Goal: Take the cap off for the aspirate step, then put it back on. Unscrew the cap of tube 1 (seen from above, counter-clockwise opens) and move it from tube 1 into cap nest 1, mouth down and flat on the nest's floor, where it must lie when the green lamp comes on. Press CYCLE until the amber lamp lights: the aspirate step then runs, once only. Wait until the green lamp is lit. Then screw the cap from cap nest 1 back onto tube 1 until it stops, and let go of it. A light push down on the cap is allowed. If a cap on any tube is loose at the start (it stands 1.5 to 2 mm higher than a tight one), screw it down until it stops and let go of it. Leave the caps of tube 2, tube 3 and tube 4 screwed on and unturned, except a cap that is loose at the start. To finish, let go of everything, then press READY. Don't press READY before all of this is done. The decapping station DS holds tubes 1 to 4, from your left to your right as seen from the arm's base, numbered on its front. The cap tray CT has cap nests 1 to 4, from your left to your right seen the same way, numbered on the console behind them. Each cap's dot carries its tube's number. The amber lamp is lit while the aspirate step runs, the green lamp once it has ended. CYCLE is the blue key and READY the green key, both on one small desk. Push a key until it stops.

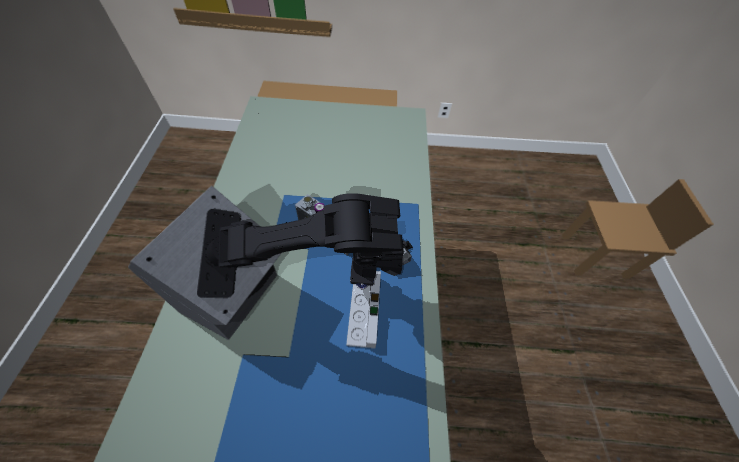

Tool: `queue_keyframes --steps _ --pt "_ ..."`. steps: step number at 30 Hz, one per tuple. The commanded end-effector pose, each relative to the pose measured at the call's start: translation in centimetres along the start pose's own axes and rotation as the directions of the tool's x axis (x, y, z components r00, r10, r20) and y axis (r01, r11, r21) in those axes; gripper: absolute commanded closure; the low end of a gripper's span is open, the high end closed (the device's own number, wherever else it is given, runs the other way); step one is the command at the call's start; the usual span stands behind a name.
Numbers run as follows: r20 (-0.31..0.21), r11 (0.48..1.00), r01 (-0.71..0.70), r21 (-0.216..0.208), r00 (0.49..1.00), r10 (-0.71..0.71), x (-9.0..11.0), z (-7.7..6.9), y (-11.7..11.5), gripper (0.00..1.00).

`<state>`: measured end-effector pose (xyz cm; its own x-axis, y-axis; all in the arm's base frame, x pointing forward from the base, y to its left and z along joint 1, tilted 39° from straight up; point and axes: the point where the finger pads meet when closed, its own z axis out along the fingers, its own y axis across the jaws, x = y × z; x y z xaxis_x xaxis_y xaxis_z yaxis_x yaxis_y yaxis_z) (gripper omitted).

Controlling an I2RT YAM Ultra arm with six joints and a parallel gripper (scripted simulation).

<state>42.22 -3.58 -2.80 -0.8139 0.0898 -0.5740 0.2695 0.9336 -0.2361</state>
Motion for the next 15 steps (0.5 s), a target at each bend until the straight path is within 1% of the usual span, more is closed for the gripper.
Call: queue_keyframes --steps 1,15 --pt "0.014 1.000 0.000 -0.004 1.000 0.000 -0.44 -0.08 0.12 1.00" --pt "0.014 1.000 0.000 -0.004 1.000 0.000 -0.48 0.52 0.13 1.00"
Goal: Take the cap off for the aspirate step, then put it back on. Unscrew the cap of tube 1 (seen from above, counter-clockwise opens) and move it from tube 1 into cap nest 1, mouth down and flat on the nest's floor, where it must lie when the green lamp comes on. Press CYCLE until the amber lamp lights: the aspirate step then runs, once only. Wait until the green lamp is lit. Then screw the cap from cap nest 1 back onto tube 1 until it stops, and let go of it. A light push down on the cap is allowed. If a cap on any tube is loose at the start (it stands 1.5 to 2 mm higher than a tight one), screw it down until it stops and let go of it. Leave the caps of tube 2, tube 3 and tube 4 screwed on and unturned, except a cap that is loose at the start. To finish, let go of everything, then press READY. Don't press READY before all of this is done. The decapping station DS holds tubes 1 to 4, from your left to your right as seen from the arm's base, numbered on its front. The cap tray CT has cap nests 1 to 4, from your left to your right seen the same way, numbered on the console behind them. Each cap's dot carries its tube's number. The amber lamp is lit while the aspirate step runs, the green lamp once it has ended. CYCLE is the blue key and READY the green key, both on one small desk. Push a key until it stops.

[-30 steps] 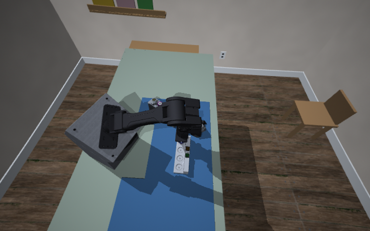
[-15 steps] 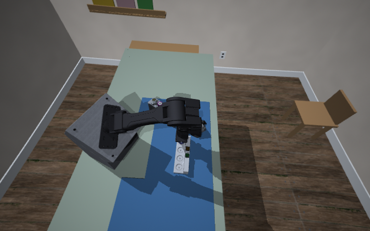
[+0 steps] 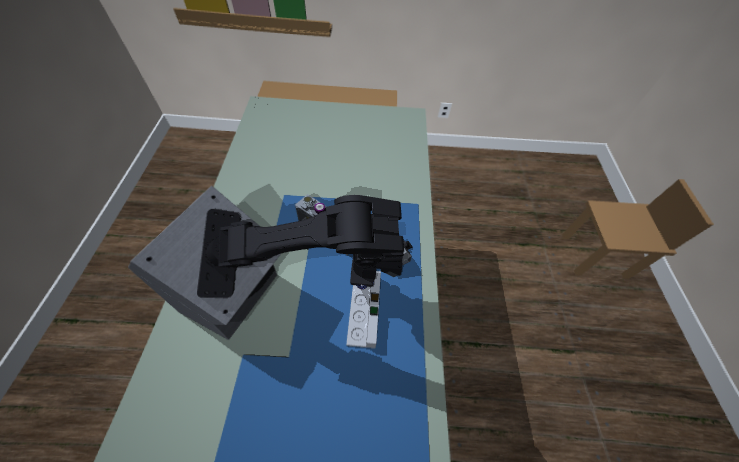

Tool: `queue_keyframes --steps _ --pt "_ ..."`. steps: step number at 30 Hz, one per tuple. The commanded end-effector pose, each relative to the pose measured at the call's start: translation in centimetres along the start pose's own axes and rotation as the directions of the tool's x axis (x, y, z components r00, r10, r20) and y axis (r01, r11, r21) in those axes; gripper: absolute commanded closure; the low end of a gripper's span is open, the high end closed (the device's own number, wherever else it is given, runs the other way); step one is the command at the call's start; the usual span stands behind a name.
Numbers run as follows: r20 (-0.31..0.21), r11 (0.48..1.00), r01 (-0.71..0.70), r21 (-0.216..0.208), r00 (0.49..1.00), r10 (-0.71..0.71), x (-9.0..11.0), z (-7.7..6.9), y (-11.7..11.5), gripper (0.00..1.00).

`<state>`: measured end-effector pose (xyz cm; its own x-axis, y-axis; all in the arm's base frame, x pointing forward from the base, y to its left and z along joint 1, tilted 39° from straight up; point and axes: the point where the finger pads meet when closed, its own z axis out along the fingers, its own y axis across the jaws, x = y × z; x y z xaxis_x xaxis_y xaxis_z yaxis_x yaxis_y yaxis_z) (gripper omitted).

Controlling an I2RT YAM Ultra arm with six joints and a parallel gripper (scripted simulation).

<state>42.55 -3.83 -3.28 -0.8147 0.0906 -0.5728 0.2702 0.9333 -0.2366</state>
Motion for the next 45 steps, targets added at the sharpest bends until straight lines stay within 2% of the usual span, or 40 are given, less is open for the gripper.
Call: queue_keyframes --steps 1,10,11,25,40,42,45 --pt "0.015 1.000 0.000 -0.005 1.000 0.000 -0.5 -0.1 0.2 1.00" --pt "0.015 1.000 0.000 -0.005 1.000 0.000 -0.5 0.1 0.2 1.00" --pt "0.015 1.000 0.000 -0.005 1.000 0.000 -0.5 0.1 0.2 0.53" --pt "0.015 1.000 0.000 -0.005 1.000 0.000 -0.5 0.1 0.2 0.53" --pt "0.015 1.000 0.000 -0.005 1.000 0.000 -0.4 -7.4 0.1 0.53" --pt "0.015 1.000 0.000 -0.005 1.000 0.000 -0.4 -7.4 0.1 0.53" --pt "0.015 1.000 0.000 -0.005 1.000 0.001 -0.4 -8.9 0.1 0.53"
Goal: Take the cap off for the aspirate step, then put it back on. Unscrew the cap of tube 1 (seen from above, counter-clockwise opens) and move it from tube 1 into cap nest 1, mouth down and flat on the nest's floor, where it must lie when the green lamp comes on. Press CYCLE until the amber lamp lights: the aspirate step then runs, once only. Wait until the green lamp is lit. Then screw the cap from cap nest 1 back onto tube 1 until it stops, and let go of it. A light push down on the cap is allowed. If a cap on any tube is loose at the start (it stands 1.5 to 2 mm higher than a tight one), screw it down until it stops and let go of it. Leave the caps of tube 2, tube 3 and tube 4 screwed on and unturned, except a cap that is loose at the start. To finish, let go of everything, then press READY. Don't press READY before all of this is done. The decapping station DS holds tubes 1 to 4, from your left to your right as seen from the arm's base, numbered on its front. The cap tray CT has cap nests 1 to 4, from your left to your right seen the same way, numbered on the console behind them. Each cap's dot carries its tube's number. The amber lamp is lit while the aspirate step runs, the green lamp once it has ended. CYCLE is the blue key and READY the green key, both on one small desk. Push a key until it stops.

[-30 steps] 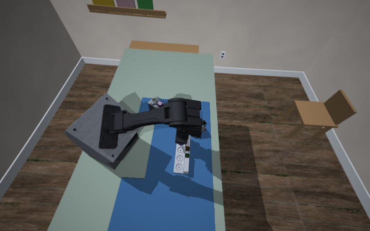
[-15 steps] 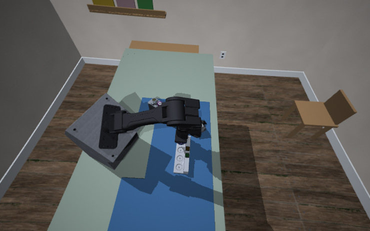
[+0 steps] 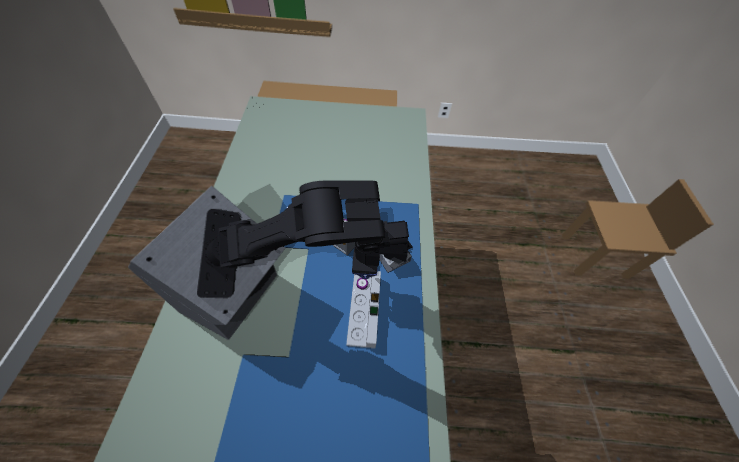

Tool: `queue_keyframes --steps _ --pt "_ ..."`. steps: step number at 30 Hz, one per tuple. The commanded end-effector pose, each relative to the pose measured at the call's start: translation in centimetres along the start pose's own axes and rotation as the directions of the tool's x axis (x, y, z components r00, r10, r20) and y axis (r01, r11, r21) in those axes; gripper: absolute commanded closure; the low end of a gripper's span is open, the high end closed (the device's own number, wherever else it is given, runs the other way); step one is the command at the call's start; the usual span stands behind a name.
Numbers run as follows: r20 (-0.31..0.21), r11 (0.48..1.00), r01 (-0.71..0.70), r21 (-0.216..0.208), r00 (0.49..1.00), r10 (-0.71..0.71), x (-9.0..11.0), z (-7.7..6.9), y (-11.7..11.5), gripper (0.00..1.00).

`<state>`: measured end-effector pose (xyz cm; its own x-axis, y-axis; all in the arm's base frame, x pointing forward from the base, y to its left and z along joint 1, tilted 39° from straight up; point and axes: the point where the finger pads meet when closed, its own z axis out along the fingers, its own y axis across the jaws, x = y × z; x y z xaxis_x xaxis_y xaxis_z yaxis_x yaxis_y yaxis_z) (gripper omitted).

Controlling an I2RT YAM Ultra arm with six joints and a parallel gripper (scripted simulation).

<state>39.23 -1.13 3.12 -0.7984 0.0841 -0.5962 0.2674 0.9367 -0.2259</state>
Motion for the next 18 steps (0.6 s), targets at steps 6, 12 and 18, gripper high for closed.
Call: queue_keyframes --steps 6,12,18 --pt "-0.014 1.000 0.003 0.005 1.000 -0.003 0.3 -4.2 0.1 0.53" --pt "-0.014 1.000 0.003 0.005 1.000 -0.003 0.2 -6.0 0.1 0.53" --pt "-0.014 1.000 0.003 0.005 1.000 -0.003 0.2 -6.0 0.1 0.53"
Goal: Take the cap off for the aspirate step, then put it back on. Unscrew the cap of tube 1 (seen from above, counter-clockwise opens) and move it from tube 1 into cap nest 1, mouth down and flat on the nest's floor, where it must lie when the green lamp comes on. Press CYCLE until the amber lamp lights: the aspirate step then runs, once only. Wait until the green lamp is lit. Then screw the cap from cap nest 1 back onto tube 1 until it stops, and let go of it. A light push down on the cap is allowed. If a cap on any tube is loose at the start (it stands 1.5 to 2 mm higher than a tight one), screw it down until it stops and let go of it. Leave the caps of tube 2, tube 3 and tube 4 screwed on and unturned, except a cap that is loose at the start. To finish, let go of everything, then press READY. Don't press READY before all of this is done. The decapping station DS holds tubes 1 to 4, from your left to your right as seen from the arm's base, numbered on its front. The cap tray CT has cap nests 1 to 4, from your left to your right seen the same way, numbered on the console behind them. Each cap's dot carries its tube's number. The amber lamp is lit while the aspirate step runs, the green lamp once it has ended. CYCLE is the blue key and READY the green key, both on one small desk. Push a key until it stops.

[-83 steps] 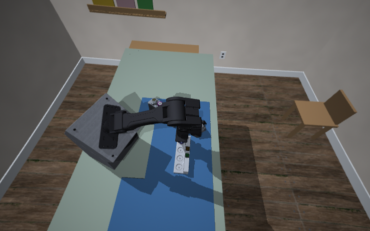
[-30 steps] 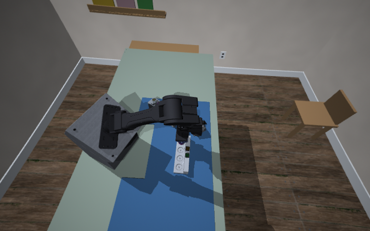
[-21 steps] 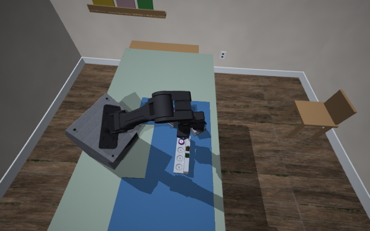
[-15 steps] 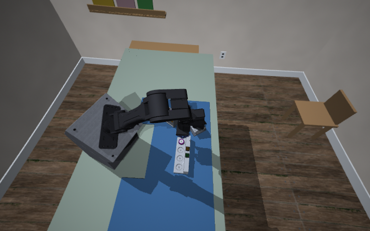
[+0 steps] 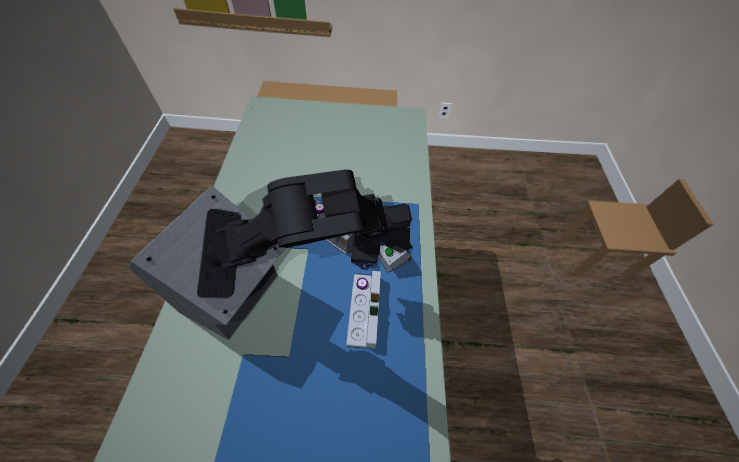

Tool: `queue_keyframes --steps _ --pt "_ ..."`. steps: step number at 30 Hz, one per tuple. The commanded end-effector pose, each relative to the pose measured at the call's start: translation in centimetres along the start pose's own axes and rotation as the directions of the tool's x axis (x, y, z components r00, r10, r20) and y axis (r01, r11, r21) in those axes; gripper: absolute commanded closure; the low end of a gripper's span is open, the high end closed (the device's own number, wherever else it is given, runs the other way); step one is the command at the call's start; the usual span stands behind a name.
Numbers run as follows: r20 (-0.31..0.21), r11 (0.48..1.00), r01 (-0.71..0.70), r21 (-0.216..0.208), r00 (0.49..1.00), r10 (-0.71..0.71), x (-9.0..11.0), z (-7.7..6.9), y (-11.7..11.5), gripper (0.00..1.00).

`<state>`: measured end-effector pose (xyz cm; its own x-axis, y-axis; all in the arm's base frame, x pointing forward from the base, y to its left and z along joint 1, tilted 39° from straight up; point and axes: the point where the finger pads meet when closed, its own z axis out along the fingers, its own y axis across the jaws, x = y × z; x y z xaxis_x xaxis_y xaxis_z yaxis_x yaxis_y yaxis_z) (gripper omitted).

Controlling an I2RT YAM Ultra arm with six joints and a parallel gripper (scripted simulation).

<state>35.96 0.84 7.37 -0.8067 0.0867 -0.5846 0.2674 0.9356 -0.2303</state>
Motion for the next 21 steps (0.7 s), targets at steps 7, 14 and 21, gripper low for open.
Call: queue_keyframes --steps 7,14,21 --pt "0.000 0.919 0.395 0.001 0.919 -0.395 -1.4 1.2 3.7 1.00" --pt "0.001 0.868 0.496 0.000 0.868 -0.496 -2.5 2.4 6.6 1.00" --pt "0.002 0.868 0.496 -0.001 0.868 -0.496 -4.4 4.5 11.8 1.00"
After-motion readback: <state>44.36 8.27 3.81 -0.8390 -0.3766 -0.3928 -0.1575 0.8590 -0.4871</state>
